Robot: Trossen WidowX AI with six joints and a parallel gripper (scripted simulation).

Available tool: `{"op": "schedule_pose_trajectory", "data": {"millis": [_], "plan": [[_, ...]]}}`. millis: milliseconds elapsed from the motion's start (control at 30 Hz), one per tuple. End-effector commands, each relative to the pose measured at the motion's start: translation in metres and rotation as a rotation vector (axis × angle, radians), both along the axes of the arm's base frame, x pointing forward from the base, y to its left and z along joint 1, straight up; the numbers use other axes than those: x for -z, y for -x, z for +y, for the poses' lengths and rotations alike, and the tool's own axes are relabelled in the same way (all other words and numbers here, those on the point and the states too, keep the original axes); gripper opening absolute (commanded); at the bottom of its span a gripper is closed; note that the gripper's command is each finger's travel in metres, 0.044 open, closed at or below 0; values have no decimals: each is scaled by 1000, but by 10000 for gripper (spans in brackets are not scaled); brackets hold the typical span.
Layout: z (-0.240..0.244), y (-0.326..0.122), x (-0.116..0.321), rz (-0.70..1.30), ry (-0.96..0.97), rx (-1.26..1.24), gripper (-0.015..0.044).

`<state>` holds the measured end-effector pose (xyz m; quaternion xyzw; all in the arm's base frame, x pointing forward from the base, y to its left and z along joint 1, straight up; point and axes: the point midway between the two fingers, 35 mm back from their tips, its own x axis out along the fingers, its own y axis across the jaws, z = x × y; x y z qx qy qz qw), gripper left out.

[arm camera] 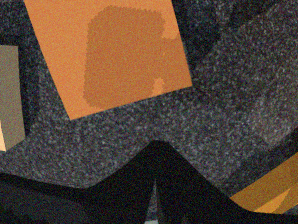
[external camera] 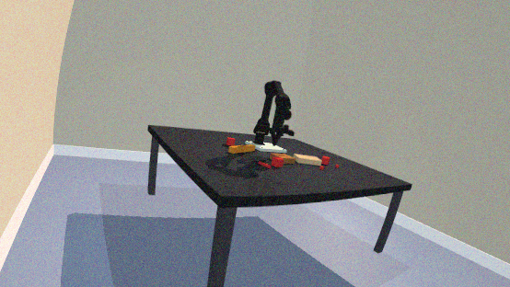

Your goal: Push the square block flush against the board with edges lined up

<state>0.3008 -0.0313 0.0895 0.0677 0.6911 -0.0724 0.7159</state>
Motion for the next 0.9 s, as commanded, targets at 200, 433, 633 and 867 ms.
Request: {"op": "schedule_pose_trajectory", "data": {"millis": [200,433,633,867], "plan": [[-15,-17,0,-1,-17,378,0],[-26,-29,0,-4,-24,622,0],[-35,-38,1,-7,-31,831,0],[-47,-47,2,-10,-38,1069,0]]}}
